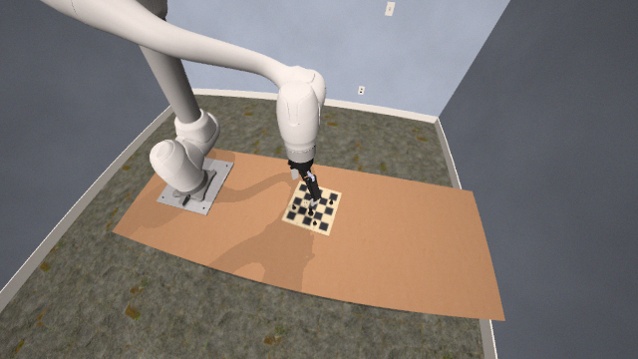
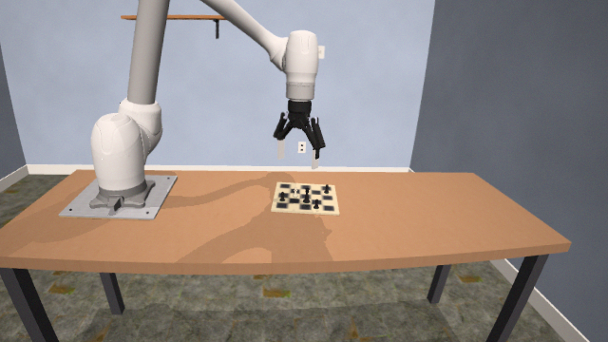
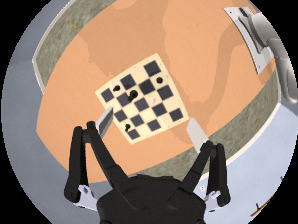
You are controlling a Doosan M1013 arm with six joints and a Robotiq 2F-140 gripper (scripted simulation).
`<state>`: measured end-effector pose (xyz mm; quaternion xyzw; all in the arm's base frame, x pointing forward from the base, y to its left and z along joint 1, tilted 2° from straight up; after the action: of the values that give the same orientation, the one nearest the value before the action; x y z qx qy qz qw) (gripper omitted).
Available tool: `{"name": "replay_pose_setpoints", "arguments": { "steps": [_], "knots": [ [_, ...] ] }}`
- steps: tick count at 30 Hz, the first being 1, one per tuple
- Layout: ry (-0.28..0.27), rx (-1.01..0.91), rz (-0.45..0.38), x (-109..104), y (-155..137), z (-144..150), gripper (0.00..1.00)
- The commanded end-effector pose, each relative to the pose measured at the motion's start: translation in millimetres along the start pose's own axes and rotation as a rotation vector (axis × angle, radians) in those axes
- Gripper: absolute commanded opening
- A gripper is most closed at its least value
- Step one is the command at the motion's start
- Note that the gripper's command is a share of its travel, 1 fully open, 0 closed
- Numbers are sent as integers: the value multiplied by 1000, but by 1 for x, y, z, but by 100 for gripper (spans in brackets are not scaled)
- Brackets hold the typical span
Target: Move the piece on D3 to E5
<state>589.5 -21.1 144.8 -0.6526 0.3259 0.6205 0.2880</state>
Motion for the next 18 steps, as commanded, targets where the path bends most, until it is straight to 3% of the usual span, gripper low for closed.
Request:
{"name": "replay_pose_setpoints", "arguments": {
  "steps": [1, 3, 4, 7, 8, 10, 18],
  "knots": [
    [-11, -278, -17, 6, 0, 0, 100],
    [-11, -278, -17, 6, 0, 0, 100],
    [-11, -428, -19, 6, 0, 0, 100],
    [-14, -562, -25, 7, 0, 0, 100],
    [-17, -611, -30, 7, 0, 0, 20],
    [-25, -692, -39, 7, 0, 0, 20],
    [-25, -692, -39, 7, 0, 0, 20]
  ]
}}
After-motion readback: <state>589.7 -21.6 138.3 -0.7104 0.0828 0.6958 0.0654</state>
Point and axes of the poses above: the point where the finger pads meet when closed, its own x axis out along the fingers, its own z axis across the jaws, y = z × x, the point moved 1 cm from there along -x, back along the fingers, and after that the axes turned 2 degrees about x, right-handed, at the moved point
